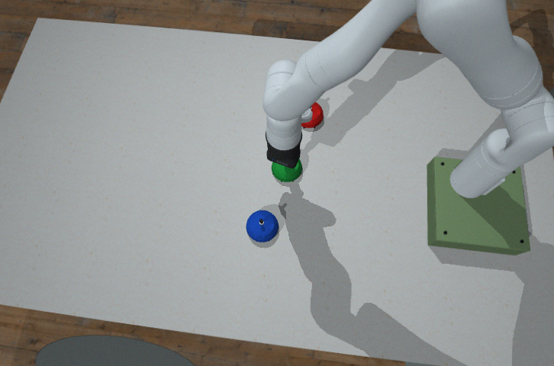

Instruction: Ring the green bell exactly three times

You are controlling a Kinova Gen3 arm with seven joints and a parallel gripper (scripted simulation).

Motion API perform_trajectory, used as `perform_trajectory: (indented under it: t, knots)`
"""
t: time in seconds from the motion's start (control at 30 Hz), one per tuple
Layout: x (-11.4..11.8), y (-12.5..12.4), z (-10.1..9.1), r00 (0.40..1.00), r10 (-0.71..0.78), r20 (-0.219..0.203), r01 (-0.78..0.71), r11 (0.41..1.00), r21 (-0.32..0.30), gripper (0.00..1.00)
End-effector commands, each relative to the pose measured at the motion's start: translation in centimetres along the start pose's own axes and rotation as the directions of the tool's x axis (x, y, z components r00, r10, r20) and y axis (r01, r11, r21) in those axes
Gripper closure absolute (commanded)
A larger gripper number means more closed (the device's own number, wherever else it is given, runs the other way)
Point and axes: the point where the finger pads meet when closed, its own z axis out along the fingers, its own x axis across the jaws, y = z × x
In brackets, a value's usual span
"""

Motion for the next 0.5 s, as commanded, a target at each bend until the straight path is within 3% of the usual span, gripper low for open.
perform_trajectory:
  t: [0.0,0.47]
  knots:
    - [0.41,0.11,-0.16,1.0,-0.006,-0.008,0.006,1.0,-0.001,0.83]
    - [0.44,0.19,-0.42,1.0,-0.006,-0.007,0.006,1.0,-0.001,0.83]
